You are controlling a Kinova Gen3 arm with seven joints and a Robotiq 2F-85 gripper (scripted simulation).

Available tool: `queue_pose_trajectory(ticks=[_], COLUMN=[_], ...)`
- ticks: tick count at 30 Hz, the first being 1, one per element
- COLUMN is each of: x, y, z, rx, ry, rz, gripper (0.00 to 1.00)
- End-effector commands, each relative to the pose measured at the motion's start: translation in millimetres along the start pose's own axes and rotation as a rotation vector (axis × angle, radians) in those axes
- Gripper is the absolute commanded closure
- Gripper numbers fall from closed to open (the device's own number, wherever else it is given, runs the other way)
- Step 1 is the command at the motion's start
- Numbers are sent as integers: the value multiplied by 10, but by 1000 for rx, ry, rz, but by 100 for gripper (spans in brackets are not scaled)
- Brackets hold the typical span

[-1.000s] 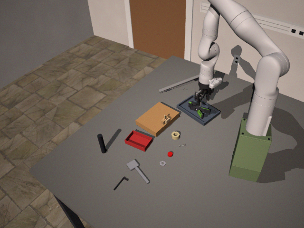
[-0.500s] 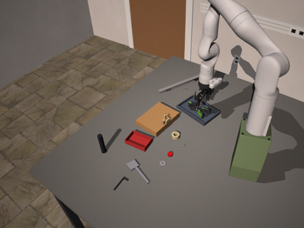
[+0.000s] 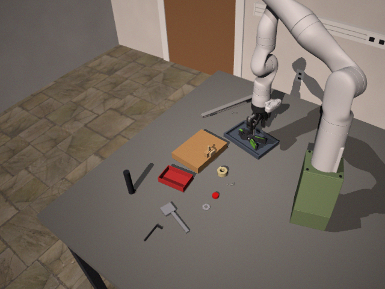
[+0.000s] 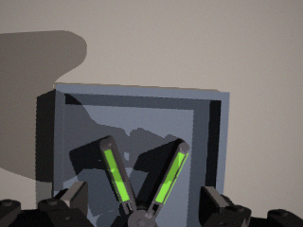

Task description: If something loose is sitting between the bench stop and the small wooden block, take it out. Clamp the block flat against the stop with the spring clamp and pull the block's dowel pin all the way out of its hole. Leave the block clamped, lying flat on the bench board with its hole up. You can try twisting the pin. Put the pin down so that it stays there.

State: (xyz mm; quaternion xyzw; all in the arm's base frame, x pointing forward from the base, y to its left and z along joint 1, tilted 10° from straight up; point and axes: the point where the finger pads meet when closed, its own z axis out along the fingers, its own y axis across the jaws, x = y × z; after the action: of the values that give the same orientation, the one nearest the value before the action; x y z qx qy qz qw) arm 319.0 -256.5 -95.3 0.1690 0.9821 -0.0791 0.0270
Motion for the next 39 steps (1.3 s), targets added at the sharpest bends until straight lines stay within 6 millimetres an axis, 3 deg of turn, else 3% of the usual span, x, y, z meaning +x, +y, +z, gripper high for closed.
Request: queue_pose_trajectory(ticks=[1,39], x=[-6,-9], y=[-1,-1], z=[8,322], rx=[0,0], ry=[-2,-1], rz=[0,0], gripper=[23,23])
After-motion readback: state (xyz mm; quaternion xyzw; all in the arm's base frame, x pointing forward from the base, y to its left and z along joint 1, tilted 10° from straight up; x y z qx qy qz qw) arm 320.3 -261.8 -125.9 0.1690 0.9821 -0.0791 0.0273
